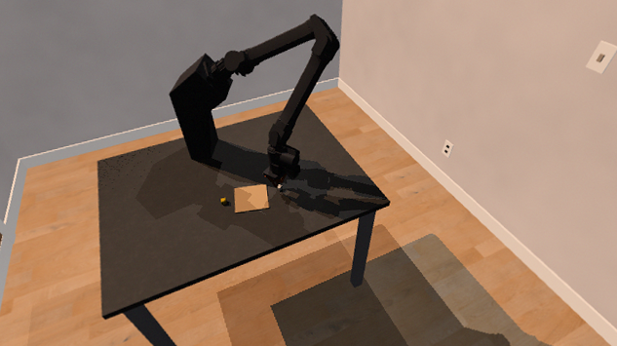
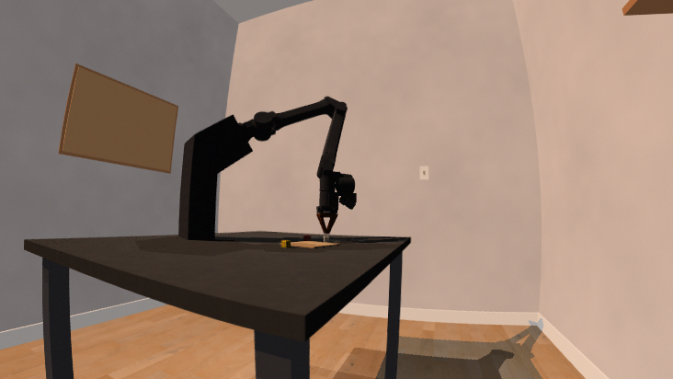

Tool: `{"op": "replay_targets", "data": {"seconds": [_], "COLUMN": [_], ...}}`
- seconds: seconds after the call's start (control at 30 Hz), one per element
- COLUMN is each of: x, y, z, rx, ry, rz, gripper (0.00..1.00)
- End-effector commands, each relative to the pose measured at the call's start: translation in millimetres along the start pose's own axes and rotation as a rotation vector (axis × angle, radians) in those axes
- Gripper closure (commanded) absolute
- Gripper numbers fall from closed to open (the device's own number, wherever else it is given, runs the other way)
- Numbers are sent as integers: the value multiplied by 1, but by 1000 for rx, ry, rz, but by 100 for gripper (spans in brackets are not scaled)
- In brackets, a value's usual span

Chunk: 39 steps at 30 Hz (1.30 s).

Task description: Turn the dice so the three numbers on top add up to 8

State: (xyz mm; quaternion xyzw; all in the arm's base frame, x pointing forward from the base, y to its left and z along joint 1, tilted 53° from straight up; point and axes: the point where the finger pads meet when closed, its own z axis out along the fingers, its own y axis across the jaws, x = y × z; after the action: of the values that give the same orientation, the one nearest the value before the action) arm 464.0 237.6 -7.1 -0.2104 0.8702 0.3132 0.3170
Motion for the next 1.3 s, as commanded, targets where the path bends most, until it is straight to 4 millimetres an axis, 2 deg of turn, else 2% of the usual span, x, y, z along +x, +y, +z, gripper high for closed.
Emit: {"op": "replay_targets", "data": {"seconds": [0.0,1.27], "x": [-1,-3], "y": [7,9], "z": [6,4], "rx": [-10,-10], "ry": [-1,-6], "rz": [-8,-9], "gripper": [66,66]}}
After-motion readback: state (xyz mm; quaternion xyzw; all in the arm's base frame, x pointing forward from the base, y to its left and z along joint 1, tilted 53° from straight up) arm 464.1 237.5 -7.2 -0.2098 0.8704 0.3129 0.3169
